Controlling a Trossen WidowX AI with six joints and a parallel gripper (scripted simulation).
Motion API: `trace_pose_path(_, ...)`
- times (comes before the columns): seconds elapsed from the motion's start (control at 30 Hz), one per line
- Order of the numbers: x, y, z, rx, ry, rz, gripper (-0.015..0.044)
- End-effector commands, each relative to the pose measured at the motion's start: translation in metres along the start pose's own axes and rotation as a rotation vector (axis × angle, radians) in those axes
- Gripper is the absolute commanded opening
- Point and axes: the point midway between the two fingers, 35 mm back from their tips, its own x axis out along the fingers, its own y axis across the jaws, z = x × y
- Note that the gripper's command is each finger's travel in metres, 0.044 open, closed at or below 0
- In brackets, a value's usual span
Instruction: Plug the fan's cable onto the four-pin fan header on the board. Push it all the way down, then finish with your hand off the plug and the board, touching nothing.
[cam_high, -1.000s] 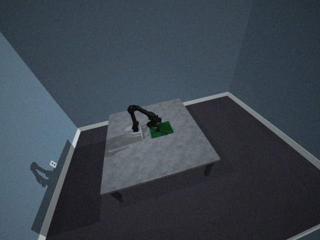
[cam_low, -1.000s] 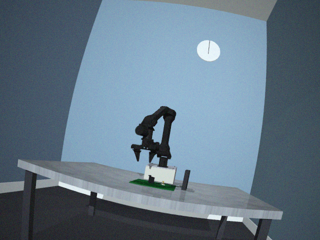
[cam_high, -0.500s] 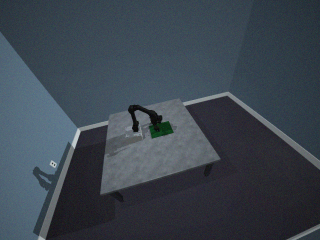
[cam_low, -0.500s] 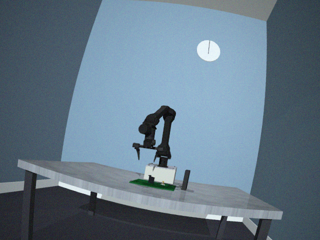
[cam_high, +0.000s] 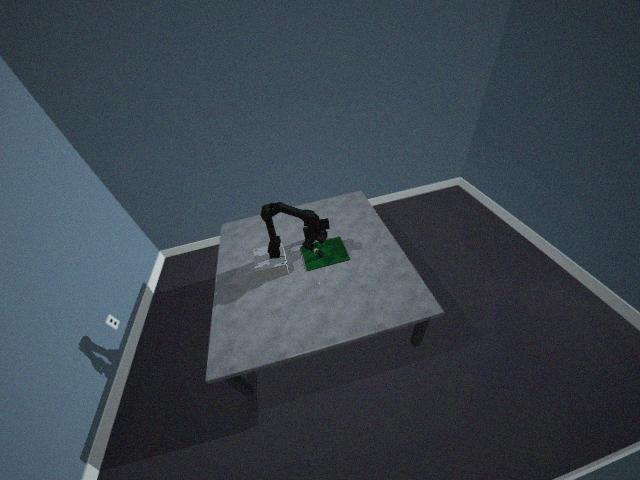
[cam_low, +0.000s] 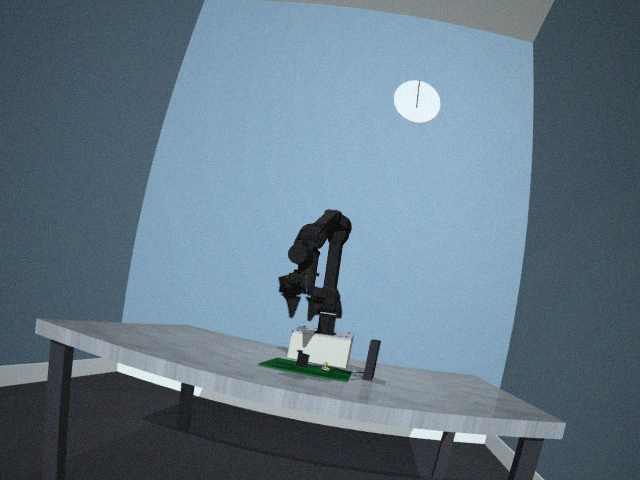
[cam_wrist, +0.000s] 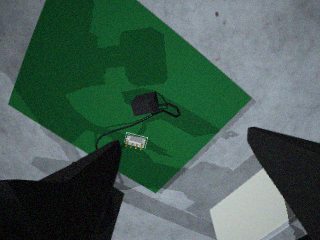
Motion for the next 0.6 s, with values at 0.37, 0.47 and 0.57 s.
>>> trace_pose_path(0.37, -0.02, 0.049, -0.008, 1.413, -0.031, 0.005, 0.044)
trace_pose_path(0.47, -0.021, 0.05, -0.009, 1.463, -0.032, 0.006, 0.044)
trace_pose_path(0.57, -0.021, 0.05, -0.009, 1.463, -0.032, 0.006, 0.044)
